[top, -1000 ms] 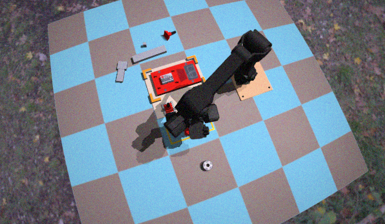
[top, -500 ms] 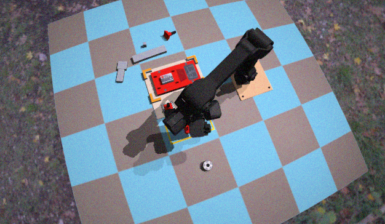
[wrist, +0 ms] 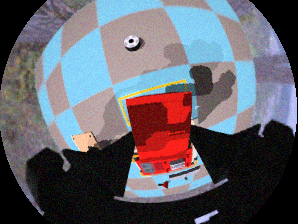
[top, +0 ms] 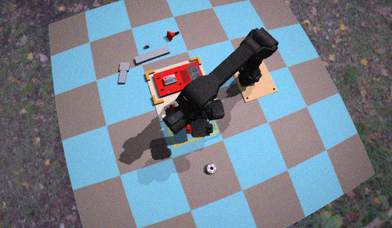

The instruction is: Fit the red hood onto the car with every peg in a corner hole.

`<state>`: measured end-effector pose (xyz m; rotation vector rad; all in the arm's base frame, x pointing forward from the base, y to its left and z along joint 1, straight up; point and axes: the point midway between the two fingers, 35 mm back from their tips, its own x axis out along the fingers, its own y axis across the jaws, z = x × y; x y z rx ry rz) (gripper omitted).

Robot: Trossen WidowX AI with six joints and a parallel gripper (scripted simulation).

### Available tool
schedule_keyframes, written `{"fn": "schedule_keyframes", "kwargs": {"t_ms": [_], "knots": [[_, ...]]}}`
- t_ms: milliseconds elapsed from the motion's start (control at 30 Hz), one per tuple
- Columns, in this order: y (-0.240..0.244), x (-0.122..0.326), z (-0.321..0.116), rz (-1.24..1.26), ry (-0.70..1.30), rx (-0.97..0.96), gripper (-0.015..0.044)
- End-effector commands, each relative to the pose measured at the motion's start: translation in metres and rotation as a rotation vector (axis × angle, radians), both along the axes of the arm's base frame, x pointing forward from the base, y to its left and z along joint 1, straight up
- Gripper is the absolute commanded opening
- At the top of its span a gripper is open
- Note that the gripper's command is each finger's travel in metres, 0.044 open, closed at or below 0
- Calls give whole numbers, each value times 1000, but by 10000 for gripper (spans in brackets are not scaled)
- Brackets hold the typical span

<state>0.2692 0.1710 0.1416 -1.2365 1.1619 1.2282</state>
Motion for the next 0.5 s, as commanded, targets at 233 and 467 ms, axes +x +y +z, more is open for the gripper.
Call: {"fn": "schedule_keyframes", "kwargs": {"t_ms": [233, 467], "knots": [[-32, 22, 1, -223, -4, 5, 0], [-56, 35, 2, -399, -6, 3, 0]]}}
